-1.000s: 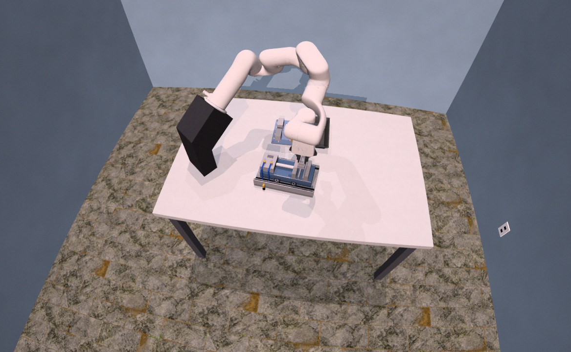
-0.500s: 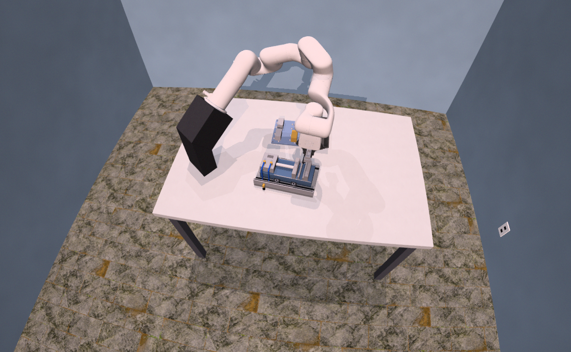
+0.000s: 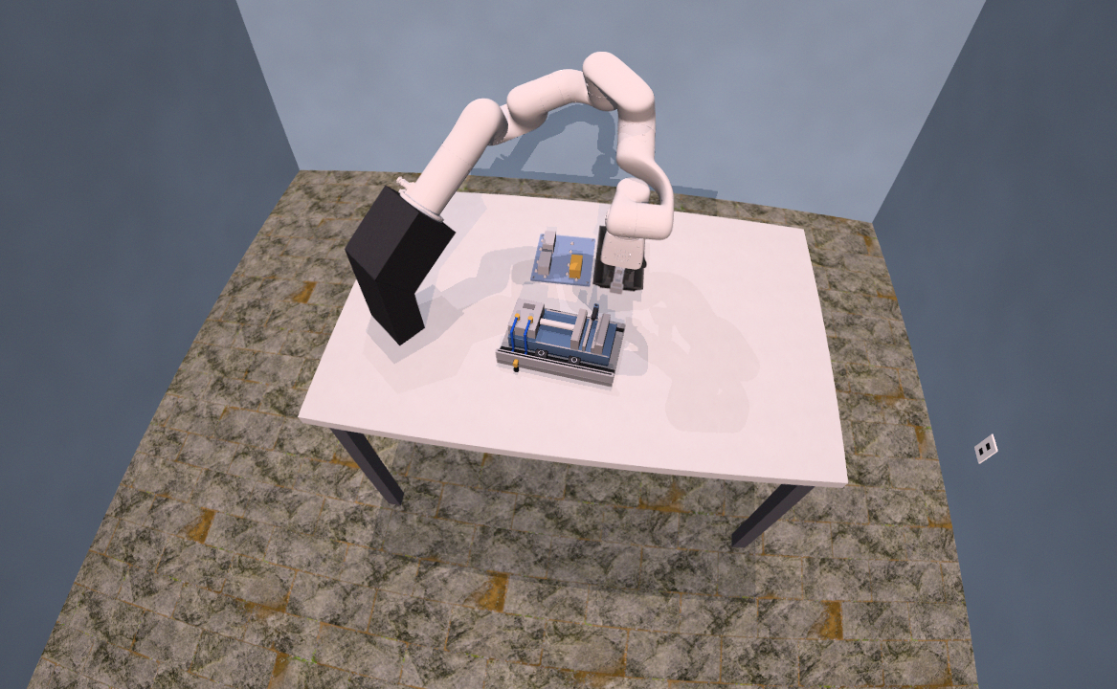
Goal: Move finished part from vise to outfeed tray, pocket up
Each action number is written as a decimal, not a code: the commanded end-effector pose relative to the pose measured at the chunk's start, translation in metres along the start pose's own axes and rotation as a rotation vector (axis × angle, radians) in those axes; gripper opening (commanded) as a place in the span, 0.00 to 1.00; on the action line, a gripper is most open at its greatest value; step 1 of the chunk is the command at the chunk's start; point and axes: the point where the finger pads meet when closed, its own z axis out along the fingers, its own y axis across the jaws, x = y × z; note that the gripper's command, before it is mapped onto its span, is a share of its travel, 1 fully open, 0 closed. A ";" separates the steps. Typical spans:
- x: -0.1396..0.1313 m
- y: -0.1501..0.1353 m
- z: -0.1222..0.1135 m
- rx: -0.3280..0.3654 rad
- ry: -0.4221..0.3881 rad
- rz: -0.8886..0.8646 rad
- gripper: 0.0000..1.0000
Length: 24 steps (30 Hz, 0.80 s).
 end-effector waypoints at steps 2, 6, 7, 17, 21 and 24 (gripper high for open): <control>0.047 0.008 -0.001 0.000 -0.014 -0.012 0.00; 0.073 0.009 -0.001 -0.002 -0.014 -0.021 0.00; 0.080 0.009 -0.002 -0.002 -0.014 -0.023 0.00; 0.143 0.004 -0.005 -0.013 -0.010 -0.044 0.00; 0.169 -0.001 -0.008 -0.020 -0.006 -0.053 0.00; 0.189 -0.005 -0.010 -0.026 -0.002 -0.060 0.00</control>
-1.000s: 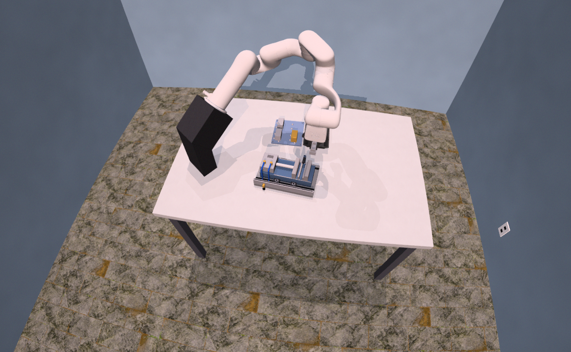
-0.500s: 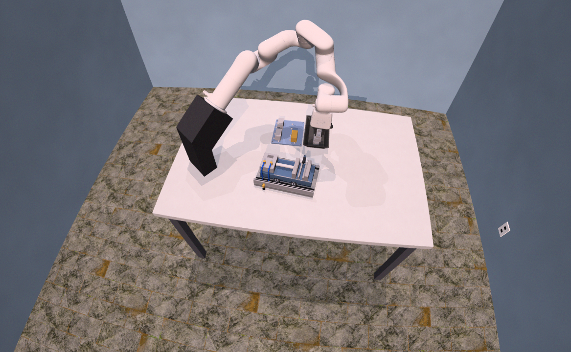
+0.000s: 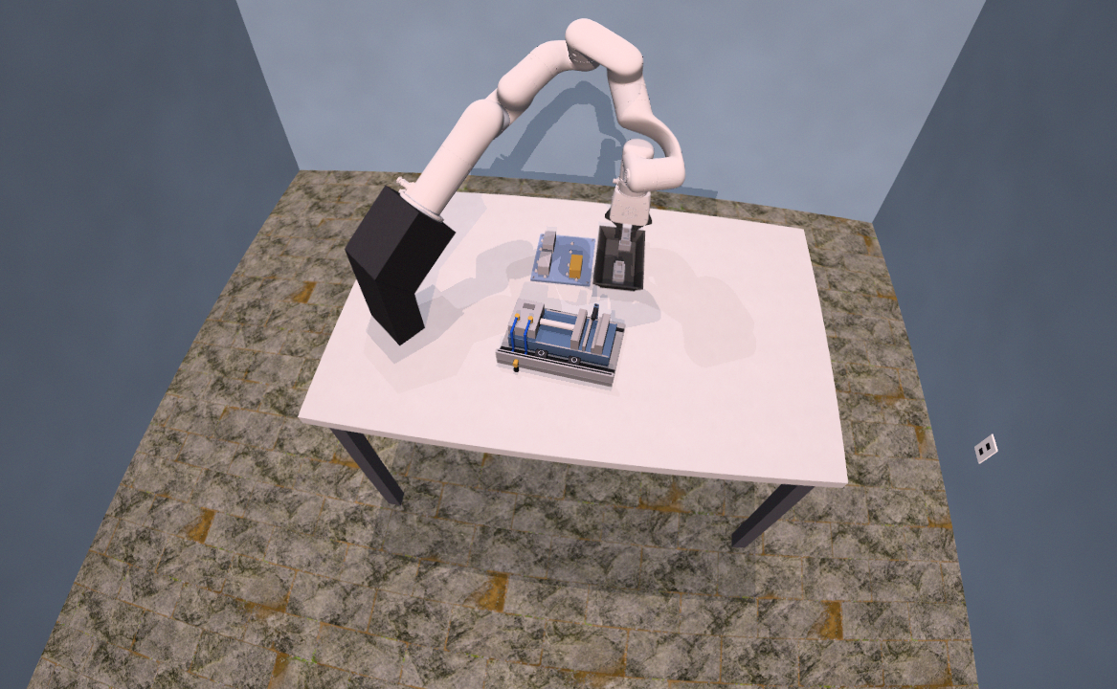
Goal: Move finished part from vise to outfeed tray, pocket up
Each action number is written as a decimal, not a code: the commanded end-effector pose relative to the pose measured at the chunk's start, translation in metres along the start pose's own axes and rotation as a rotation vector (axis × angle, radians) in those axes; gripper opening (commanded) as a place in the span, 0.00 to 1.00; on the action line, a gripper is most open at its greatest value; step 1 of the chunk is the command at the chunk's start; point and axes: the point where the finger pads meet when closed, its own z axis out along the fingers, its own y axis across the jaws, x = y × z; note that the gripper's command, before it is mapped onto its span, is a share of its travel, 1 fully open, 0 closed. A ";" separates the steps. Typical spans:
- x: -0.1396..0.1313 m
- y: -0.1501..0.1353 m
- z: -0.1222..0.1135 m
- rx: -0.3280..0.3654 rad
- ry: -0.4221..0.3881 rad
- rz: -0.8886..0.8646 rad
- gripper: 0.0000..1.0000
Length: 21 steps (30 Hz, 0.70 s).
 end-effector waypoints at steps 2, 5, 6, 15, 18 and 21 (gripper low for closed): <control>0.041 -0.004 -0.007 -0.014 -0.004 -0.011 0.00; 0.054 -0.007 -0.009 -0.019 -0.001 -0.016 0.00; 0.059 -0.008 -0.010 -0.022 0.001 -0.017 0.00; 0.071 -0.011 -0.012 -0.027 0.004 -0.022 0.00; 0.071 -0.011 -0.012 -0.027 0.004 -0.022 0.00; 0.071 -0.011 -0.012 -0.027 0.004 -0.022 0.00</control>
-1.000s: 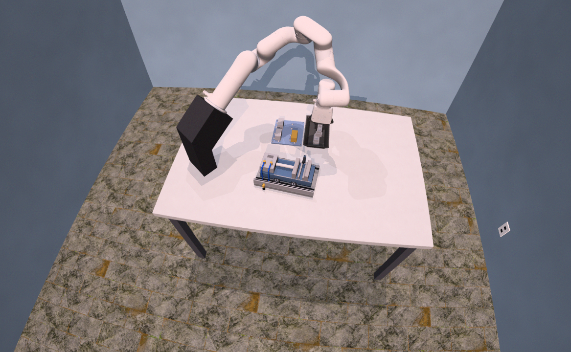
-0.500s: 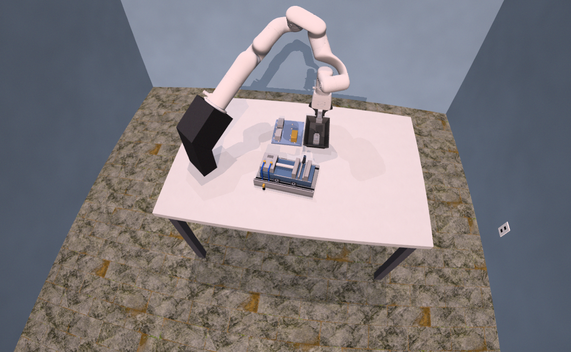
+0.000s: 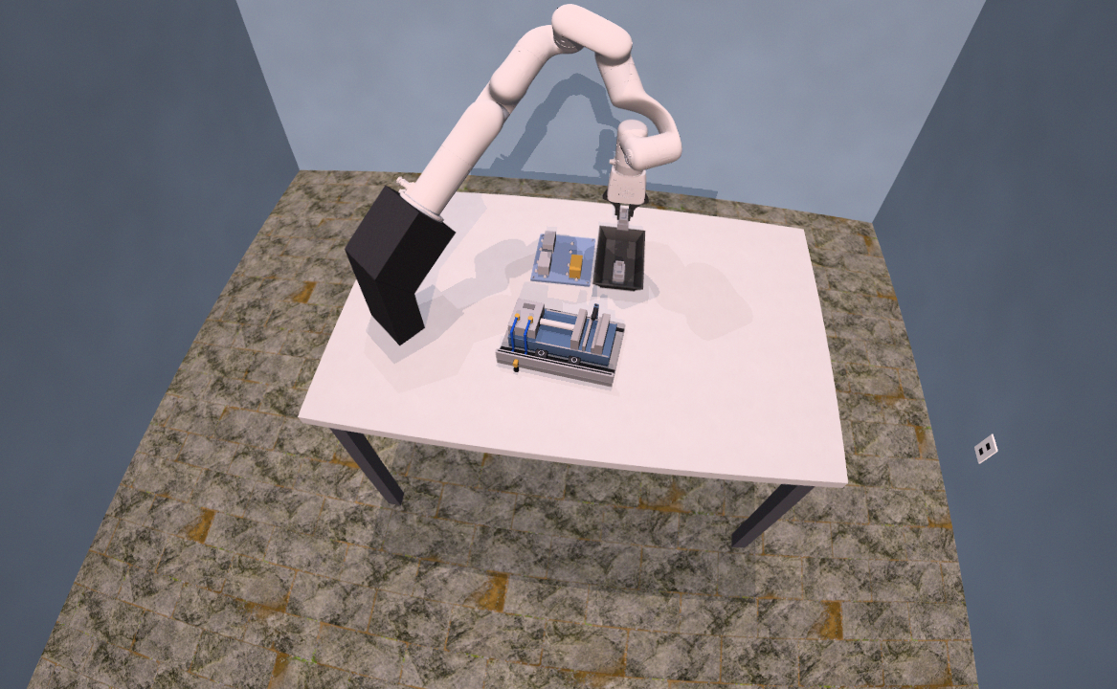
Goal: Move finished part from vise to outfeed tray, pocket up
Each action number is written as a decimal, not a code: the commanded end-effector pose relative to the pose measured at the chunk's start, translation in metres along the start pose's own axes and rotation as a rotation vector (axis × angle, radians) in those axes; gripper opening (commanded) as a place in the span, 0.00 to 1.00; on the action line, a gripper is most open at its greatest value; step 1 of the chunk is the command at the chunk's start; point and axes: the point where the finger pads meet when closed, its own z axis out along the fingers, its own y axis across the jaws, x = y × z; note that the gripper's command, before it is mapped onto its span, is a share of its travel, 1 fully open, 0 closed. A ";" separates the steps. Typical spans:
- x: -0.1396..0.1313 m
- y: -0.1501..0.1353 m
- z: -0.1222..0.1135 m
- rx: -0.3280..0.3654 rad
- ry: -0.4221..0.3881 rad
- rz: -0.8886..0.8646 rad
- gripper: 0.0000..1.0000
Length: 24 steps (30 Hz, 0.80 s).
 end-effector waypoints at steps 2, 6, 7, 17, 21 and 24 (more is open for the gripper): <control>0.001 0.001 -0.001 -0.003 -0.001 0.000 0.00; 0.001 0.001 -0.001 -0.003 -0.001 0.000 0.00; 0.001 0.001 -0.001 -0.003 -0.001 0.000 0.00; 0.001 0.002 -0.001 -0.002 -0.001 0.000 0.00; 0.002 0.002 -0.001 0.001 -0.001 0.000 0.00; 0.002 0.003 -0.001 0.002 -0.001 0.000 0.00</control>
